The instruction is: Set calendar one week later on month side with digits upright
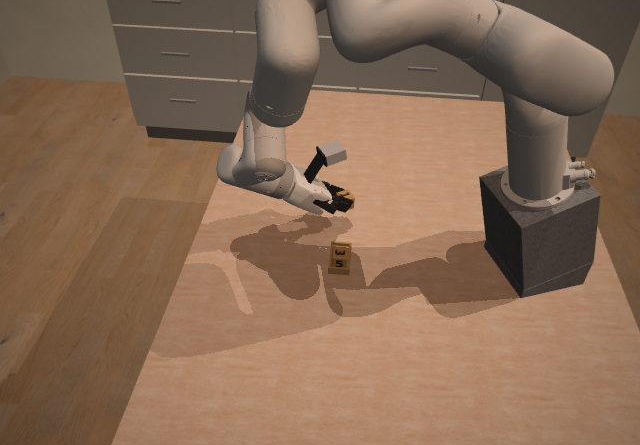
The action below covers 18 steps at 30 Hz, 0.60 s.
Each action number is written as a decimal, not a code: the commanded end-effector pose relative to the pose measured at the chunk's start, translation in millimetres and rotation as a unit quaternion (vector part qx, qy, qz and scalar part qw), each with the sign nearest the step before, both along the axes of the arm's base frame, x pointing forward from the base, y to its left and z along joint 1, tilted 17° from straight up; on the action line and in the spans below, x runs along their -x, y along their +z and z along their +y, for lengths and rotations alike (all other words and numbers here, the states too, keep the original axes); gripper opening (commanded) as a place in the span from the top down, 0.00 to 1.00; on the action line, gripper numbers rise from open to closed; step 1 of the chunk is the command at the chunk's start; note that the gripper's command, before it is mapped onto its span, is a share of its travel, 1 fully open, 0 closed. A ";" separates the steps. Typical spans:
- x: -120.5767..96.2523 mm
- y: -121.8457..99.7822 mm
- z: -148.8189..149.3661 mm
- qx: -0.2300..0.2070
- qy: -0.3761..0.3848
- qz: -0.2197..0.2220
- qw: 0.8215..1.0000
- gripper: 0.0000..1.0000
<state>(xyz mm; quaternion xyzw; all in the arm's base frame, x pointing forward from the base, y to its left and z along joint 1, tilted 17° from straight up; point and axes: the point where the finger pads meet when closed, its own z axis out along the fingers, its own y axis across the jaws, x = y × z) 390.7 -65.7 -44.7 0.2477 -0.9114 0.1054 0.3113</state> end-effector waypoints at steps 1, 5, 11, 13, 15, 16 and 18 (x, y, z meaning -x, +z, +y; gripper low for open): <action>1.9 12.3 -1.7 0.000 0.000 -0.002 1.000 0.71; 2.3 13.6 -1.8 0.000 0.000 -0.002 1.000 0.71; 2.3 13.6 -1.8 0.000 0.000 -0.002 1.000 0.71; 2.3 13.6 -1.8 0.000 0.000 -0.002 1.000 0.71; 2.3 13.5 -1.9 -0.001 0.000 -0.004 1.000 0.71; 2.3 13.4 -2.0 -0.004 0.000 -0.008 1.000 0.71; 2.3 13.1 -2.4 -0.016 0.001 -0.026 1.000 0.71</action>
